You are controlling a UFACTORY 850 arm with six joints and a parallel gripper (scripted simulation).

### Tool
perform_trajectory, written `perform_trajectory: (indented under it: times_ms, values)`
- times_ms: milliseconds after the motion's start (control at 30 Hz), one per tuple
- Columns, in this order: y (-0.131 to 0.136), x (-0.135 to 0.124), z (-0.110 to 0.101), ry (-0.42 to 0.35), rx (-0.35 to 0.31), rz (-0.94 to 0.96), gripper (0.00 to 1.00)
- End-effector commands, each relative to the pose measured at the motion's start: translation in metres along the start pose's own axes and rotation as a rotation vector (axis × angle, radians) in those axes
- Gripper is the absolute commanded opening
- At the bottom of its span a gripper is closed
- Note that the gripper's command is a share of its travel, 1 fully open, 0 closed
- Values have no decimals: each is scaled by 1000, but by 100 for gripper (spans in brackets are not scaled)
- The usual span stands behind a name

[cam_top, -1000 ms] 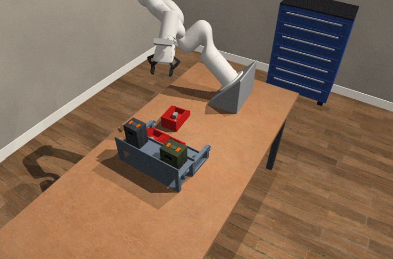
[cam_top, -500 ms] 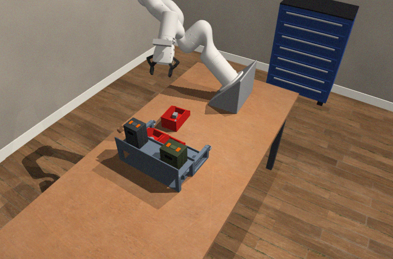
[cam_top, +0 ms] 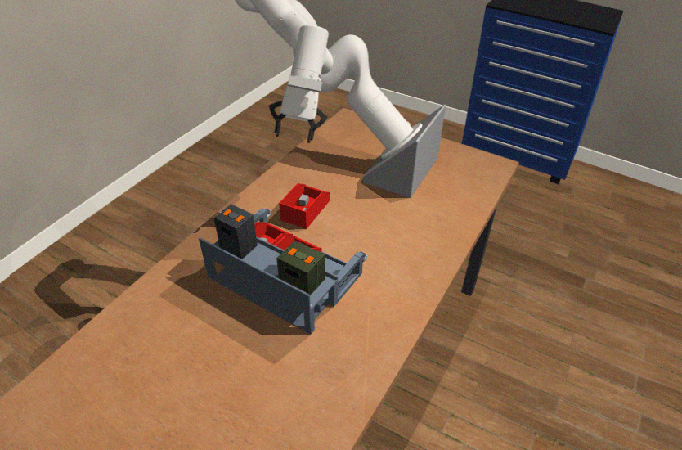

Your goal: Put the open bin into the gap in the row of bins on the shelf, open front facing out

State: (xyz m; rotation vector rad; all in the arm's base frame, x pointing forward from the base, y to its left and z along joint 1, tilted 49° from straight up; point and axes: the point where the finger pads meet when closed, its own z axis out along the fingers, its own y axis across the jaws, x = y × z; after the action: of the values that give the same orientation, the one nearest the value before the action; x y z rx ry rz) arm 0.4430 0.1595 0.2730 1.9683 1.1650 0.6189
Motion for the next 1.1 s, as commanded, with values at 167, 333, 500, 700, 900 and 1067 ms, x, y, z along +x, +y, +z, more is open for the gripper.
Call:
perform_trajectory:
  times_ms: [167,333,500,700,900,1067]
  values:
    - [-46,13,15,-36,-41,-254,100]
    - [-46,13,15,-36,-41,-254,100]
    - [-46,13,15,-36,-41,-254,100]
    - [-82,23,27,-65,-73,-455,100]
    - [-91,25,30,-72,-81,-506,100]
    - [-91,25,30,-72,-81,-506,100]
